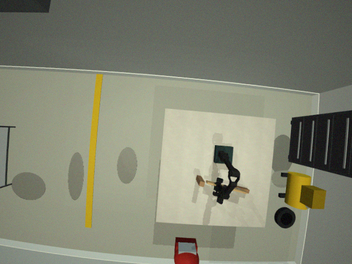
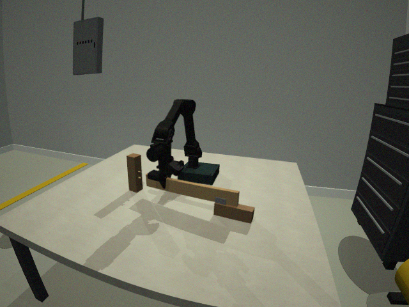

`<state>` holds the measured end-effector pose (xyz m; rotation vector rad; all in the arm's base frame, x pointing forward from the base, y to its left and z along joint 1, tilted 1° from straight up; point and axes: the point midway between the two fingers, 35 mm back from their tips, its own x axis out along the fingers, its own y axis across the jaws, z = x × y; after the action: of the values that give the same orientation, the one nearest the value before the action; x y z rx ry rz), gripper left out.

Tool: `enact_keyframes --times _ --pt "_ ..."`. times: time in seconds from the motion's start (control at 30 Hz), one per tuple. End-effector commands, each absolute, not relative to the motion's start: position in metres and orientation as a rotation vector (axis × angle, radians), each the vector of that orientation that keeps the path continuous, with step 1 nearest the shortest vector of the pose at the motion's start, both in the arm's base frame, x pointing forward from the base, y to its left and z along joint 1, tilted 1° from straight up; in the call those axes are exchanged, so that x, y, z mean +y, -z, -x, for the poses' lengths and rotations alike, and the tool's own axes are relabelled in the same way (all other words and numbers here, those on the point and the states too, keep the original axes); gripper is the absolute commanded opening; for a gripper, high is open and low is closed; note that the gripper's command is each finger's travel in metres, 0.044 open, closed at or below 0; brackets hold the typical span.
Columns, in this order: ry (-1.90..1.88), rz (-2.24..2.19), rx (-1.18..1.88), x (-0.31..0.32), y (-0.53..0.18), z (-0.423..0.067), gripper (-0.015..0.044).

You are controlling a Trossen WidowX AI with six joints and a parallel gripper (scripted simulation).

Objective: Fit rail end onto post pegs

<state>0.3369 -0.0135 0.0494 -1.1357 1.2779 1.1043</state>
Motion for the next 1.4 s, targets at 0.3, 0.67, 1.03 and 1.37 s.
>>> enact_keyframes --times 0.3,0.67,1.03,1.37 --pt "-1.097 1.138 1.261 -0.0125 -0.0605 -0.3402 0.0000" --pt "-1.097 1.138 1.261 -0.0124 -0.0653 -0.3399 0.0000" --pt "-1.097 1.138 1.261 -0.0124 -0.0604 -0.3395 0.0000" --pt "-1.098 1.138 1.261 -0.0122 -0.0580 -0.3380 0.0000"
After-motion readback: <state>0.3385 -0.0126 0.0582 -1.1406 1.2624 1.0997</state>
